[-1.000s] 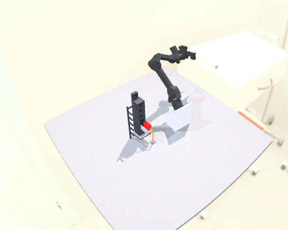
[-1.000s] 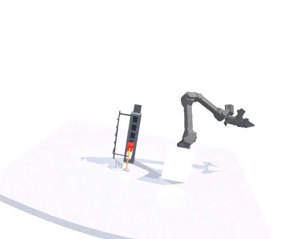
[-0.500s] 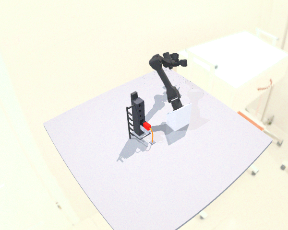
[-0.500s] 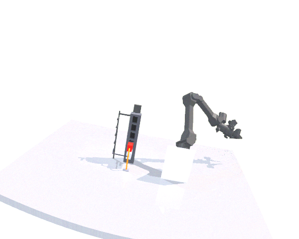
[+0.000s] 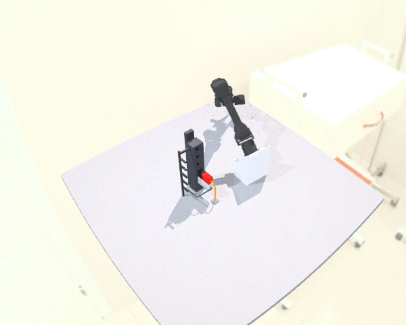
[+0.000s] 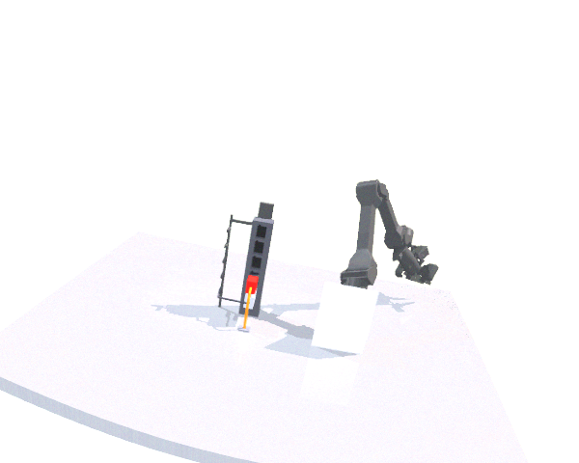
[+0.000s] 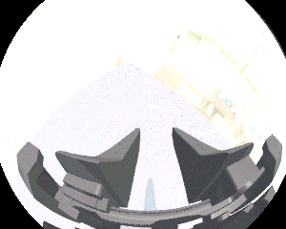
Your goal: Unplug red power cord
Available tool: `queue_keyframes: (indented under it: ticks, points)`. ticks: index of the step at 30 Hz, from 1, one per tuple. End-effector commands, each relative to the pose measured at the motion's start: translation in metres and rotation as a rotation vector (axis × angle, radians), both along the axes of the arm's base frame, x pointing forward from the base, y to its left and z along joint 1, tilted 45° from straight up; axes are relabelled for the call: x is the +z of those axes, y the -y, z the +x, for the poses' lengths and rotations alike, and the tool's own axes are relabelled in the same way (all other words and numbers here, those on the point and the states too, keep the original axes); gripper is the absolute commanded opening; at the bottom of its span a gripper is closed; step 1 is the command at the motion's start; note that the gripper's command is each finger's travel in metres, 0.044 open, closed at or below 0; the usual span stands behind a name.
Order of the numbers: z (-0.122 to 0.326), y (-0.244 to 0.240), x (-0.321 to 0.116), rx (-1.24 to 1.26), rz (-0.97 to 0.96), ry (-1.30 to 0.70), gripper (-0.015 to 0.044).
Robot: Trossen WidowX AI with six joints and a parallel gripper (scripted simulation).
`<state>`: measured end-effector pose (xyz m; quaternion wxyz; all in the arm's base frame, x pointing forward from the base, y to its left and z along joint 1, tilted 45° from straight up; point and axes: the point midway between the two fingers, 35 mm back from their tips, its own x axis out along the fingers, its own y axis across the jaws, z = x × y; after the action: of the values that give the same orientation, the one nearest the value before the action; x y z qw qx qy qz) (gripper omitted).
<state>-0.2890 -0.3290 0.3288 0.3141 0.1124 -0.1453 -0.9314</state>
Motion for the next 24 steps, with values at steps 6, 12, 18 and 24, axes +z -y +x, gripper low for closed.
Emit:
queue_keyframes:
  ticks: [6, 12, 18, 24]
  points:
    - [0.087, 0.059, 0.006, 0.263, 0.021, -0.016, 0.0160]
    - [0.159, 0.089, 0.008, 0.456, 0.037, -0.025, 0.0160]
    - [0.229, 0.104, 0.009, 0.633, 0.051, -0.035, 0.0160]
    - [0.294, 0.109, 0.007, 0.794, 0.075, -0.049, 0.0160]
